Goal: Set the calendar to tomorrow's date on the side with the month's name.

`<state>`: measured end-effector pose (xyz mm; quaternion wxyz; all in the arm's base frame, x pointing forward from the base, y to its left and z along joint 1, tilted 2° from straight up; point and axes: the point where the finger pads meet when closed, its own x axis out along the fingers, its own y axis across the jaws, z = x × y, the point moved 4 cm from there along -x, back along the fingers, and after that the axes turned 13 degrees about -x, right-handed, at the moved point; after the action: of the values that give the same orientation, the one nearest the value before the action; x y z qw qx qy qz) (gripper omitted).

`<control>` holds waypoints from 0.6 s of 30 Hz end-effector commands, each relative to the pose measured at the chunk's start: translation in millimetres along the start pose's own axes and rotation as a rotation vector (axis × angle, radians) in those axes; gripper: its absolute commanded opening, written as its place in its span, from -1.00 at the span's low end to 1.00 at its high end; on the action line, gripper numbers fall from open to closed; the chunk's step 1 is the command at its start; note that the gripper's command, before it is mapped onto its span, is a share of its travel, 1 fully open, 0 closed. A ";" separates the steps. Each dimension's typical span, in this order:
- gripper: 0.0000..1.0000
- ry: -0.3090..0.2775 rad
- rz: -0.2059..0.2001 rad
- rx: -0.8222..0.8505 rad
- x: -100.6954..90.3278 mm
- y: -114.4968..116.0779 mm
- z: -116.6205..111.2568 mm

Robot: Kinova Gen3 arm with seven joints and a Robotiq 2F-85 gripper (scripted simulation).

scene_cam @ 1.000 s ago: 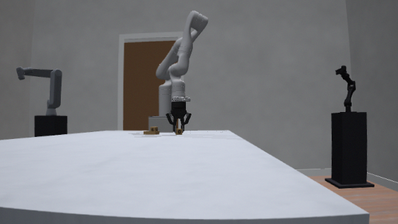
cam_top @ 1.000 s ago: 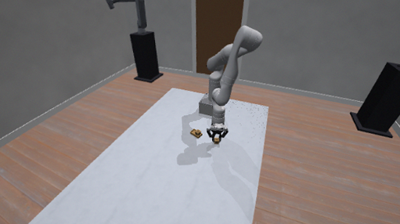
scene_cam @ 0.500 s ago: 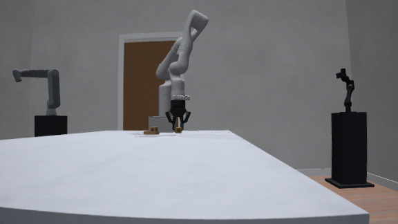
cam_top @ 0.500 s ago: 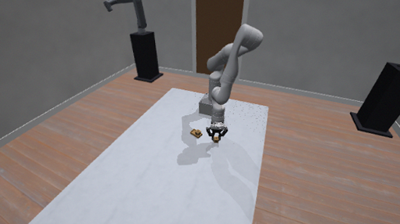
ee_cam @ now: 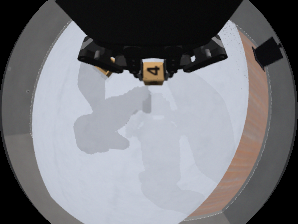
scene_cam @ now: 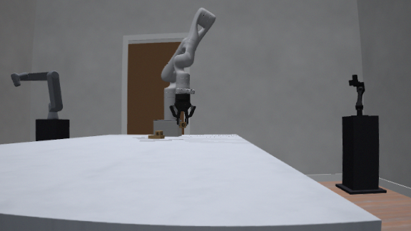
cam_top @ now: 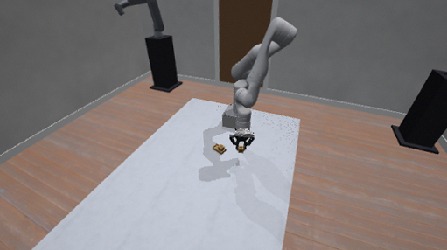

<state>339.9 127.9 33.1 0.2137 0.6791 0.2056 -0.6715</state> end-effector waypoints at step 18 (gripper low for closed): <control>-0.47 0.023 -0.004 -0.017 -44.9 -6.7 -6.3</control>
<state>340.4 135.2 76.2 0.2156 0.6833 0.2125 -0.6644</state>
